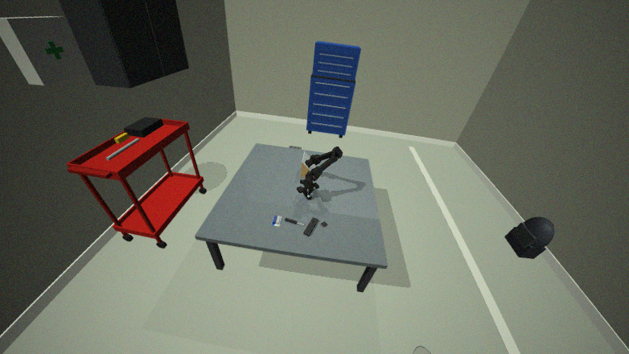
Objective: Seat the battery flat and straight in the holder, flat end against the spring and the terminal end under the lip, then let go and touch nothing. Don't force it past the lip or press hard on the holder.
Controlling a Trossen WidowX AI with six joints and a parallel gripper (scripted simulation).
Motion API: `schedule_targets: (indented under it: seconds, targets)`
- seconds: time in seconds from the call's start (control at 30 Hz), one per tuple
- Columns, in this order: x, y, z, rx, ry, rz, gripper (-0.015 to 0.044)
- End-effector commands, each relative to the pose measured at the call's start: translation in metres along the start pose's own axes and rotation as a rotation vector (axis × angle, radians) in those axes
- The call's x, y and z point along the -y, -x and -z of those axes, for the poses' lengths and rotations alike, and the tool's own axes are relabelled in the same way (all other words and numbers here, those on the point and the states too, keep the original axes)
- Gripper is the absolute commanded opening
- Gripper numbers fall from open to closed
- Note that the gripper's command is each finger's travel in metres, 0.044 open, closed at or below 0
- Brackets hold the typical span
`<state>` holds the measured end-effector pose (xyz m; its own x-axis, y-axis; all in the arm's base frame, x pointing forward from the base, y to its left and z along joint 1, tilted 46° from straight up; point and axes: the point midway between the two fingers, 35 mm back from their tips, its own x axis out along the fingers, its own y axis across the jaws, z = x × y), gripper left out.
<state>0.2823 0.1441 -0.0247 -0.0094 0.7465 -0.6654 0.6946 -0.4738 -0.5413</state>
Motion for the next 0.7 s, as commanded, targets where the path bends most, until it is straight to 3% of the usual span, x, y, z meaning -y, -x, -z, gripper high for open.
schedule_targets:
  seconds: [0.0, 0.67]
  targets:
    - [0.002, 0.0, -0.001, -0.011, 0.005, 0.006, 0.0067]
    - [0.002, 0.001, -0.014, -0.041, 0.003, 0.004, 0.0067]
